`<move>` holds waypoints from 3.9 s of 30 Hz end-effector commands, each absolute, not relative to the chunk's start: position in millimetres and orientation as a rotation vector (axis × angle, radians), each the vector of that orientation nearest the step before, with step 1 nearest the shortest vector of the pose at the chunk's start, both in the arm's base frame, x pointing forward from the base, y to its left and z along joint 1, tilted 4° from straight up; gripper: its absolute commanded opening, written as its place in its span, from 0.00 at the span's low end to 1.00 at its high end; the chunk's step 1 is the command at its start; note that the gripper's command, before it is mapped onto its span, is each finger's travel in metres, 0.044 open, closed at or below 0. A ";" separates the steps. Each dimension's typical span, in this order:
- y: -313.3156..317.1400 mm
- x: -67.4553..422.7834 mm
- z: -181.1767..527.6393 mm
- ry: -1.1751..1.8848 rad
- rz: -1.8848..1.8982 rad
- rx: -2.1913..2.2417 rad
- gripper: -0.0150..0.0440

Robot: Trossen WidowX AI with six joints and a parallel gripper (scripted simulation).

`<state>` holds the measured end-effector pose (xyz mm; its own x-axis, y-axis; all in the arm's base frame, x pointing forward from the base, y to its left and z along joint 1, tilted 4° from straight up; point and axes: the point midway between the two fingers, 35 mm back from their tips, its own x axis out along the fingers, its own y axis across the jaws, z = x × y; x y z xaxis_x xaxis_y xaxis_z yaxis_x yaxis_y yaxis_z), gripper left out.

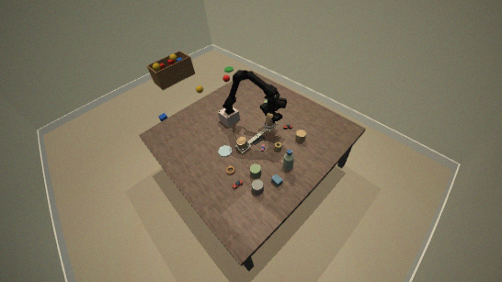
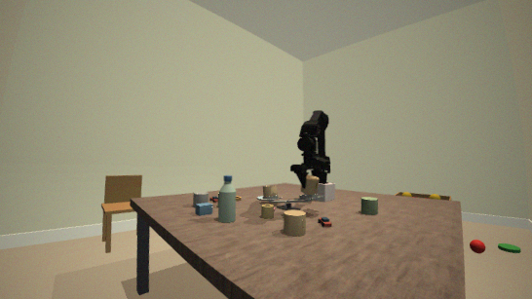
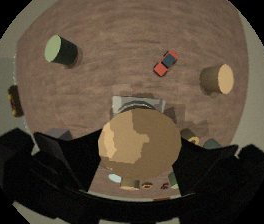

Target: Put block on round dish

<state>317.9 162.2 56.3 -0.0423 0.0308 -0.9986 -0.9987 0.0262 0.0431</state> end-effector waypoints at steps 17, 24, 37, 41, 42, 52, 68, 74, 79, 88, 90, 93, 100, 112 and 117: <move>166.9 320.8 91.8 1.188 1.238 -1.151 0.25; 165.8 319.7 100.9 1.188 1.238 -1.151 0.25; 163.6 317.3 116.5 1.189 1.238 -1.151 0.25; 162.2 315.2 109.8 1.210 1.238 -1.149 0.25; 162.2 315.2 109.8 1.210 1.238 -1.149 0.25; 162.2 315.2 109.8 1.210 1.238 -1.149 0.25; 162.2 315.2 109.8 1.210 1.238 -1.149 0.25; 162.2 315.2 109.8 1.210 1.238 -1.149 0.25; 162.2 315.2 109.8 1.210 1.238 -1.149 0.25; 162.2 315.2 109.8 1.210 1.238 -1.149 0.25; 162.2 315.2 109.8 1.210 1.238 -1.149 0.25; 162.2 315.2 109.8 1.210 1.238 -1.149 0.25; 182.3 302.2 96.4 1.206 1.239 -1.149 0.25; 228.4 258.3 61.0 1.197 1.242 -1.145 0.25; 243.7 236.9 46.6 1.193 1.245 -1.143 0.25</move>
